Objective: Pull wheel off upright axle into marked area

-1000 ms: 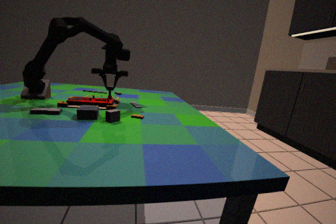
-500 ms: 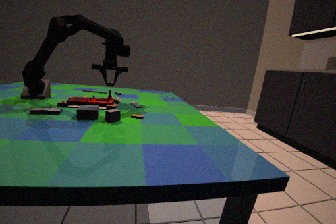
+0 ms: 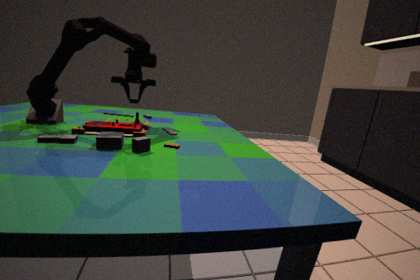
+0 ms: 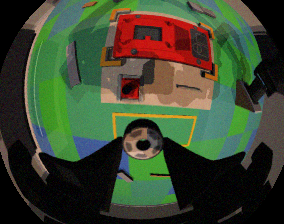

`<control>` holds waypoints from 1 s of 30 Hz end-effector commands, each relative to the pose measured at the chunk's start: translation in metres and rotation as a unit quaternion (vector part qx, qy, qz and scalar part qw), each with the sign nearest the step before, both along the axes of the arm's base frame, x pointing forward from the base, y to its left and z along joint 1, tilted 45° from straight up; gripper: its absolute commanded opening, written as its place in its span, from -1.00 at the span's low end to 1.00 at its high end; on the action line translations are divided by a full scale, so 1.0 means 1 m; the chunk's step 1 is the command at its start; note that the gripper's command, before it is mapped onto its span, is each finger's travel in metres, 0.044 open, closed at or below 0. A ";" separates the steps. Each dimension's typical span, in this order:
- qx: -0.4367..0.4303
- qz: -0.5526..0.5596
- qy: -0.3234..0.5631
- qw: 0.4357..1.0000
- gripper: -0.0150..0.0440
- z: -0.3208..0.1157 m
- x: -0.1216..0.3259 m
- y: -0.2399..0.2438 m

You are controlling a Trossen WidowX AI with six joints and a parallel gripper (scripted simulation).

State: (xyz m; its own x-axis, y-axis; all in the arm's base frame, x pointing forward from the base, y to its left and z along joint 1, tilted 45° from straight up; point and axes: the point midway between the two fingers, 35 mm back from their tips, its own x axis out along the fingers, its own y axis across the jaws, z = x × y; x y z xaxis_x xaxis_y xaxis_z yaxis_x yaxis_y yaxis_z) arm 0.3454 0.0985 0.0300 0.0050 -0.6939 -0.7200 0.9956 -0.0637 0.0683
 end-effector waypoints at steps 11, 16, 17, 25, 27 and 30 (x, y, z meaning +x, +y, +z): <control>-0.002 -0.008 -0.002 1.000 -0.49 -0.038 -0.030 0.038; -0.002 -0.008 -0.002 1.000 -0.49 -0.047 -0.030 0.029; -0.003 -0.008 -0.002 1.000 -0.49 -0.049 -0.030 0.026; -0.002 -0.007 -0.002 1.000 -0.49 -0.068 -0.028 0.009; -0.002 -0.007 -0.002 1.000 -0.49 -0.076 -0.027 0.002; -0.002 -0.007 -0.002 1.000 -0.49 -0.087 -0.027 -0.010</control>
State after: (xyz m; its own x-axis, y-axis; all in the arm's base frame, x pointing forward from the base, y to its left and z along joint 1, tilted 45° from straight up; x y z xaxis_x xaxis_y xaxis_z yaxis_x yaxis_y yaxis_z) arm 0.3192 0.1000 -0.0461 0.0001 -0.6920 -0.7219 0.9936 -0.0814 0.0782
